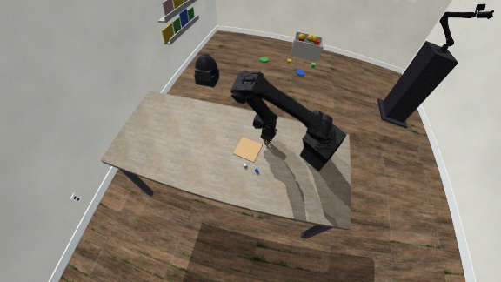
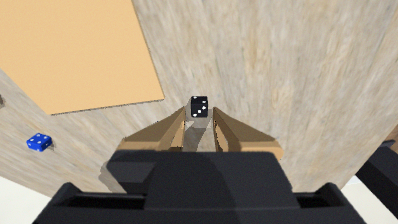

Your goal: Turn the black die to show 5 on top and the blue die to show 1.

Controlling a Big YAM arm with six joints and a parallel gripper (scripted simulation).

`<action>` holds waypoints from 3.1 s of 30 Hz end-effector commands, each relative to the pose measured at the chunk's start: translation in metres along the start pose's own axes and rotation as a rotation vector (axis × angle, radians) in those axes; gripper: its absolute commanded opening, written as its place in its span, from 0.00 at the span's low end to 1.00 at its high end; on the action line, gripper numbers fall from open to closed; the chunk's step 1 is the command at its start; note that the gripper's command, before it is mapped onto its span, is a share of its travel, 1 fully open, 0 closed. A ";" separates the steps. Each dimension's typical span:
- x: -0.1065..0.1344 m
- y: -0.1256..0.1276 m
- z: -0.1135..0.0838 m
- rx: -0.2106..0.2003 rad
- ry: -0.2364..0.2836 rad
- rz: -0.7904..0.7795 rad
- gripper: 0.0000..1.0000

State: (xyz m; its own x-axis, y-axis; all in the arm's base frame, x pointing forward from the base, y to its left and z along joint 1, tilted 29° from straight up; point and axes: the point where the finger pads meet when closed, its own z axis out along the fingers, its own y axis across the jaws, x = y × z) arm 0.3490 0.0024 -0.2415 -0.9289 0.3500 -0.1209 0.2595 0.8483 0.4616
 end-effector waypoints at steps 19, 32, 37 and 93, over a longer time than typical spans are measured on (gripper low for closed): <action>-0.005 0.003 0.000 -0.001 -0.012 -0.006 0.31; -0.005 0.003 0.000 -0.001 -0.012 -0.007 0.12; -0.005 0.003 0.000 -0.001 -0.012 -0.007 0.12; -0.007 0.000 -0.104 0.003 -0.016 0.021 0.12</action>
State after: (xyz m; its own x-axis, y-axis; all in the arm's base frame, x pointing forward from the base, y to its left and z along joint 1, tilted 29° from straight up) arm 0.3248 -0.0356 -0.1535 -0.9297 0.3468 -0.1239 0.2557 0.8500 0.4606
